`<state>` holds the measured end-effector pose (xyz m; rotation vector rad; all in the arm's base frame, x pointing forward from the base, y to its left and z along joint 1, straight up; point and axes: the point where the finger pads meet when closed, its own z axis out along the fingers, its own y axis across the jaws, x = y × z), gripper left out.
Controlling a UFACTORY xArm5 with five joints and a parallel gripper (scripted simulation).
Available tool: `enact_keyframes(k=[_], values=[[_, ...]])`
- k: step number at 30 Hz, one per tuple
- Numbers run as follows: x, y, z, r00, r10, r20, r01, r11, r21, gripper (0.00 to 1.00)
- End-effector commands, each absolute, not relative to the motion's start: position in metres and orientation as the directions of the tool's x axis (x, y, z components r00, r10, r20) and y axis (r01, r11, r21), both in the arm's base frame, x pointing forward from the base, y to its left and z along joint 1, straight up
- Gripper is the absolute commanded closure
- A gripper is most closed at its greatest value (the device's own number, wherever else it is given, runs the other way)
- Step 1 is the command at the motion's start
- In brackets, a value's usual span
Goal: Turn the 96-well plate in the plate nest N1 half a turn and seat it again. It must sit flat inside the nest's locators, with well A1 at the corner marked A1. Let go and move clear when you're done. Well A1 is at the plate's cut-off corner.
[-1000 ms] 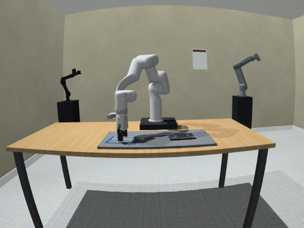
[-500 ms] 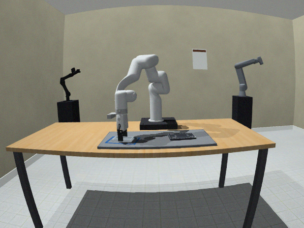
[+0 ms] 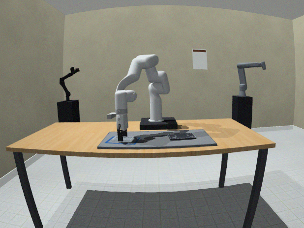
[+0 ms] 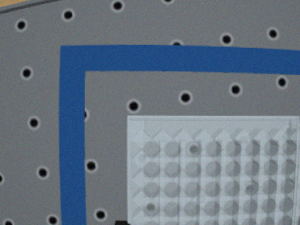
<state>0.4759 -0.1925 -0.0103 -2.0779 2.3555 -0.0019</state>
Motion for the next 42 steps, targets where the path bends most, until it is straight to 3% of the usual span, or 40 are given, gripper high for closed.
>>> enact_keyframes(k=[1, 42], values=[[0.4774, -0.1931, -0.0087, -0.125, -0.992, -0.005, -0.992, 0.125, -0.007, 1.0], [0.4773, -0.1931, 0.0007, -0.125, -0.992, -0.005, -0.992, 0.125, -0.007, 1.0]])
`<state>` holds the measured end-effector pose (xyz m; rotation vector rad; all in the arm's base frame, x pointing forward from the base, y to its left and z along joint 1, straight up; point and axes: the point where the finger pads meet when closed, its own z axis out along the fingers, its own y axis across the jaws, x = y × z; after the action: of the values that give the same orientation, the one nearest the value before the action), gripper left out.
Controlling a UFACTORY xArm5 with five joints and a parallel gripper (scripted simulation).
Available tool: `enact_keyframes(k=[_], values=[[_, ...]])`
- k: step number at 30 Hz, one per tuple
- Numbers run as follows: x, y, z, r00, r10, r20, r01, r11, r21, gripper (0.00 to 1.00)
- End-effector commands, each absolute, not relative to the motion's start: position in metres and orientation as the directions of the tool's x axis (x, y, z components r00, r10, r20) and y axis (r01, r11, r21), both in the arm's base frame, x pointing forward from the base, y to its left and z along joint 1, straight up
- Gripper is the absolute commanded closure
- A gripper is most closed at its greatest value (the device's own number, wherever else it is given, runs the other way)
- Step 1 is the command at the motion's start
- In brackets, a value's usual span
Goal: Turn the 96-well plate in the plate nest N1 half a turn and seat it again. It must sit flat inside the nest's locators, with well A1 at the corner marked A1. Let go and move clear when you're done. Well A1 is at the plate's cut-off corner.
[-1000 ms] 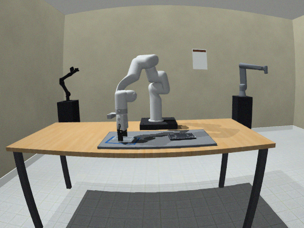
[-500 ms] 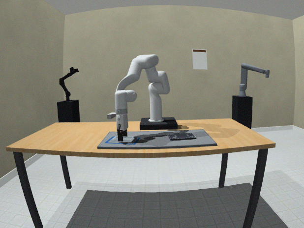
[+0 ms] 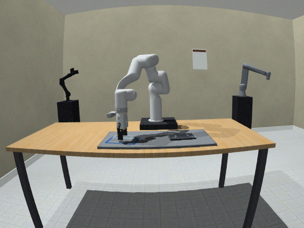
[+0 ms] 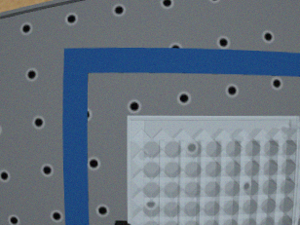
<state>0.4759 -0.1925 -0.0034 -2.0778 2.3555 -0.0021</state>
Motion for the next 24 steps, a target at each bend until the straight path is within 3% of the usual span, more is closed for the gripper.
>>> enact_keyframes(k=[1, 24], values=[[0.477, -0.193, 0.001, -0.125, -0.992, -0.005, -0.992, 0.125, -0.007, 1.0], [0.477, -0.193, 0.011, -0.125, -0.992, -0.005, -0.992, 0.125, -0.007, 1.0]])
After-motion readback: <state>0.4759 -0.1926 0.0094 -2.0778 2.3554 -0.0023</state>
